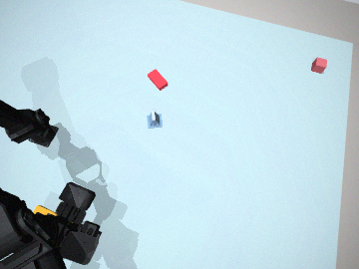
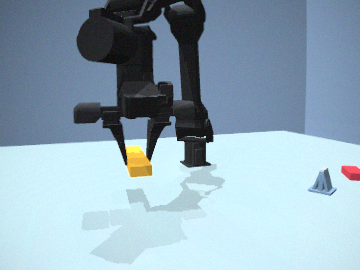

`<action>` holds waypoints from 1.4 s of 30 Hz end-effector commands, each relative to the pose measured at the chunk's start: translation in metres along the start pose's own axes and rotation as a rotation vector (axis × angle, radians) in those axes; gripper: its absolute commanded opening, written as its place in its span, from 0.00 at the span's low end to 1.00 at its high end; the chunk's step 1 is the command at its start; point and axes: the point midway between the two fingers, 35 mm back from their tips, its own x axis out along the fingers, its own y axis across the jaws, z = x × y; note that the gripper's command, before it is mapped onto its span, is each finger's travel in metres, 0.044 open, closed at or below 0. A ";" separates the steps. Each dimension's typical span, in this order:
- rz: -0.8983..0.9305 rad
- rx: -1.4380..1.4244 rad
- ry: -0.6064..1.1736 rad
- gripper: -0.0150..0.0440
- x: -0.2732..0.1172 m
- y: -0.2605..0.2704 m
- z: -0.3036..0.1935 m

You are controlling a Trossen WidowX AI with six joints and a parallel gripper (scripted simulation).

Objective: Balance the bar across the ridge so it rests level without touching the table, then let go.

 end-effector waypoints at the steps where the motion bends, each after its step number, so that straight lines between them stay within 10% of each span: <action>1: -0.006 0.004 -0.016 0.25 -0.015 0.000 0.000; 42: 0.001 -0.174 -0.022 0.25 -0.032 0.098 0.061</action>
